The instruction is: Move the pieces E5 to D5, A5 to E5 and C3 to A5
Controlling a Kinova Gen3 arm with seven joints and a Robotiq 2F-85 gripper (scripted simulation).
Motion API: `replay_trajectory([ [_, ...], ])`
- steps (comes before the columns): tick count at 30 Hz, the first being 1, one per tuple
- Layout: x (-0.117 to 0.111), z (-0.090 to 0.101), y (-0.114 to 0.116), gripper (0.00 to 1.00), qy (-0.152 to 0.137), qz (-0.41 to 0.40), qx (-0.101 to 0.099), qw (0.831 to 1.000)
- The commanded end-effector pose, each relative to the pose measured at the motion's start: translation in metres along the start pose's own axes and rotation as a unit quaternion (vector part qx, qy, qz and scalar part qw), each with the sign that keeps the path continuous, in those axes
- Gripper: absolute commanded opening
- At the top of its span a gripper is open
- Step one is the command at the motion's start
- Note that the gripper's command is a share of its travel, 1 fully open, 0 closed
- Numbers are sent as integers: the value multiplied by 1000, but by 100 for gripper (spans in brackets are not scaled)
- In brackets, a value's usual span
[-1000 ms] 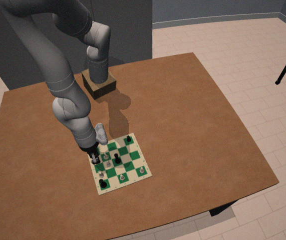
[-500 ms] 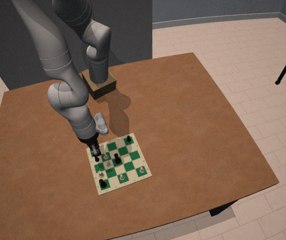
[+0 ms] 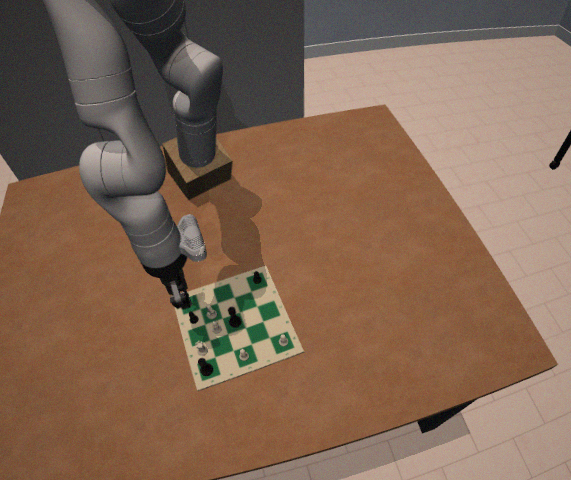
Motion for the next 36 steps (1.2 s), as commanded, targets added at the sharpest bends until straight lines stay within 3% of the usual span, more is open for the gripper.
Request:
replay_trajectory([
  [1, 2, 2, 0, 100, -3, -2, 2, 1000],
  [26, 2, 2, 1, 100, -3, -7, 2, 1000],
  [36, 3, 2, 12, 100, -4, -73, 0, 997],
])
Point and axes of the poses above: the point where the finger pads meet when closed, its own z axis back along the fingers, its own y axis across the jaws, x = y × z, the point moved 10 cm from there along z, back along the fingers, and after that the axes turned 9 degrees about -z, right-handed, at the moved point
